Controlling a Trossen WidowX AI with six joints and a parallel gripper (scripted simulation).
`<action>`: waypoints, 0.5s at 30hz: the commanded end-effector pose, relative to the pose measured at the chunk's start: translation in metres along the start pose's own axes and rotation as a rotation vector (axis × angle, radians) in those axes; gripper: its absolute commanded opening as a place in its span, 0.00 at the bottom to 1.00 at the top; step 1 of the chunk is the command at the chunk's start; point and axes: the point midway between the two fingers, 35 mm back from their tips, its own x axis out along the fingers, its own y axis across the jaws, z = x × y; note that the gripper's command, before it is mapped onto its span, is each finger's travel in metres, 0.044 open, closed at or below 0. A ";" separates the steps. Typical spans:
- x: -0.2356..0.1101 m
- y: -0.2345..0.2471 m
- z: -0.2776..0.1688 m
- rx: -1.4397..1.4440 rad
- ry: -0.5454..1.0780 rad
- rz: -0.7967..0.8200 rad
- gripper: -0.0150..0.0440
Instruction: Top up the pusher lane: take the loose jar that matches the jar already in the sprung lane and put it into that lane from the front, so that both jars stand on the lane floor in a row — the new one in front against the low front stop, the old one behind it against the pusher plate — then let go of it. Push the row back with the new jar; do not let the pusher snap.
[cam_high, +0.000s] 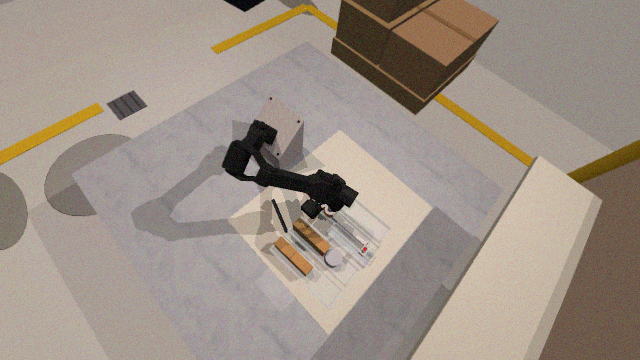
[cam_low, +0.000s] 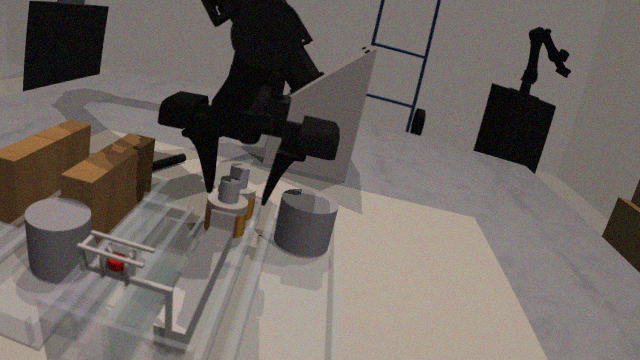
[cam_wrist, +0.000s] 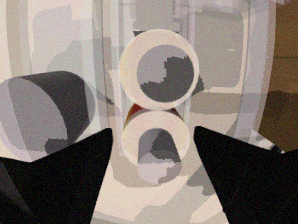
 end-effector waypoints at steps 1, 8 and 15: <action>-0.009 0.000 0.001 0.004 -0.003 0.000 0.76; -0.018 0.000 -0.001 0.003 -0.003 0.000 0.76; -0.019 0.001 -0.020 0.003 -0.002 0.000 0.76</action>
